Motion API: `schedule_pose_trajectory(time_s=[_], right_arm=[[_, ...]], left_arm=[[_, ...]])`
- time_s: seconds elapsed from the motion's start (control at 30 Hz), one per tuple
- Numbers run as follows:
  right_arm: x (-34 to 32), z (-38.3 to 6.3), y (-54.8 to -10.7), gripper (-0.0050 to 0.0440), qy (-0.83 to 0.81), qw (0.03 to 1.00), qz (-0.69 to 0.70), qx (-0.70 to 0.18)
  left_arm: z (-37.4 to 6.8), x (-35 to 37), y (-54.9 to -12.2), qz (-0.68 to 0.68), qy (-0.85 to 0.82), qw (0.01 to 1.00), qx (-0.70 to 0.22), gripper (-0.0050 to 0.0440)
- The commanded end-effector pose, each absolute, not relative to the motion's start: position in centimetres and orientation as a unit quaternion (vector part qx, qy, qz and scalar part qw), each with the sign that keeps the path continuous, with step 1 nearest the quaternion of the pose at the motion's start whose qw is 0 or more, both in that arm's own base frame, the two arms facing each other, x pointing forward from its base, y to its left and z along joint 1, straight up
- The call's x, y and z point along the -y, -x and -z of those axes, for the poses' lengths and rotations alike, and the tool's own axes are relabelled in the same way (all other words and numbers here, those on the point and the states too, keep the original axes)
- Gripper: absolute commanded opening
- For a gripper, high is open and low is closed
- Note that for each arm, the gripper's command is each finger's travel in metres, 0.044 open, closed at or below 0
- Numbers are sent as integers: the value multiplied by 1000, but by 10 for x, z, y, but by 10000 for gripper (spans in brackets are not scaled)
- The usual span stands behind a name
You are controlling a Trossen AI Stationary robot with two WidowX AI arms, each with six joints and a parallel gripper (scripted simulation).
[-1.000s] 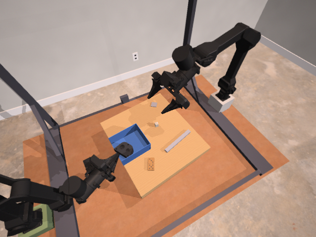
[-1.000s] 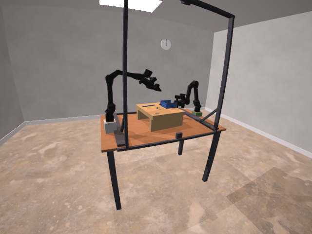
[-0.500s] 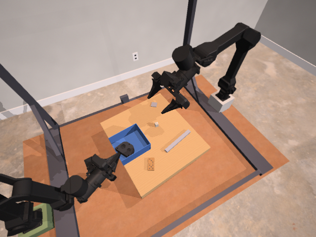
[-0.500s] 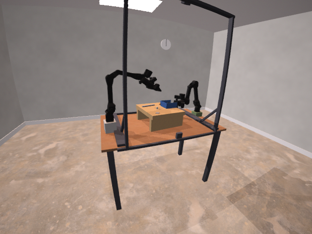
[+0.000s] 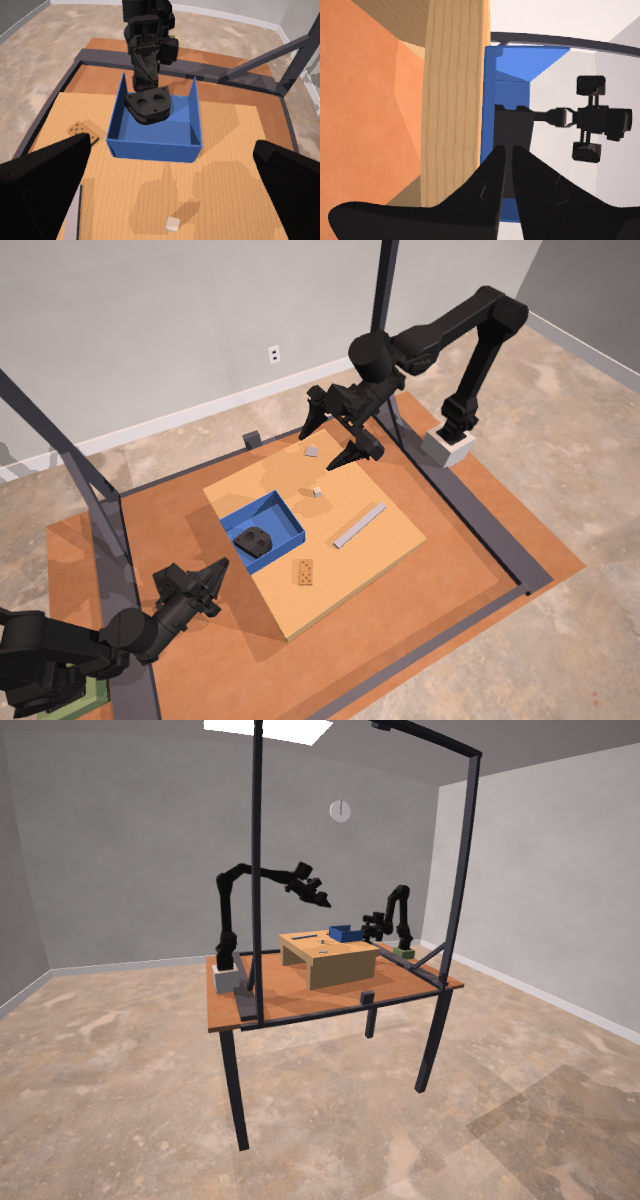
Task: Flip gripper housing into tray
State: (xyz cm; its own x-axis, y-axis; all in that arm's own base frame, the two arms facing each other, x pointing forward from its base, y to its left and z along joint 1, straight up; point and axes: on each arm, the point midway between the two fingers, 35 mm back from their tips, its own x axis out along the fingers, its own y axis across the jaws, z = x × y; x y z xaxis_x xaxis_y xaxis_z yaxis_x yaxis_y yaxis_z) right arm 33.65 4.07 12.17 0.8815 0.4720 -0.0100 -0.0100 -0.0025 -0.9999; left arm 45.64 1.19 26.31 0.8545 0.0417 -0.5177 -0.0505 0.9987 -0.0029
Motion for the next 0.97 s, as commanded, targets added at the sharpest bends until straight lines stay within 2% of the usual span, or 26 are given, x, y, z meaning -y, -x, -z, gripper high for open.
schedule_pose_trajectory(time_s=[0.0, 0.17, 0.93], right_arm=[[-40, -129, -333, 93, 689, 682, -168, 177], [-40, -129, -333, 212, 689, 682, -168, 177], [-40, -129, -333, 212, 689, 682, -168, 177]], left_arm=[[-273, -12, -454, -22, 6, 966, -258, 440], [-273, -12, -454, -22, 6, 966, -258, 440], [-273, -12, -454, -22, 6, 966, -258, 440]])
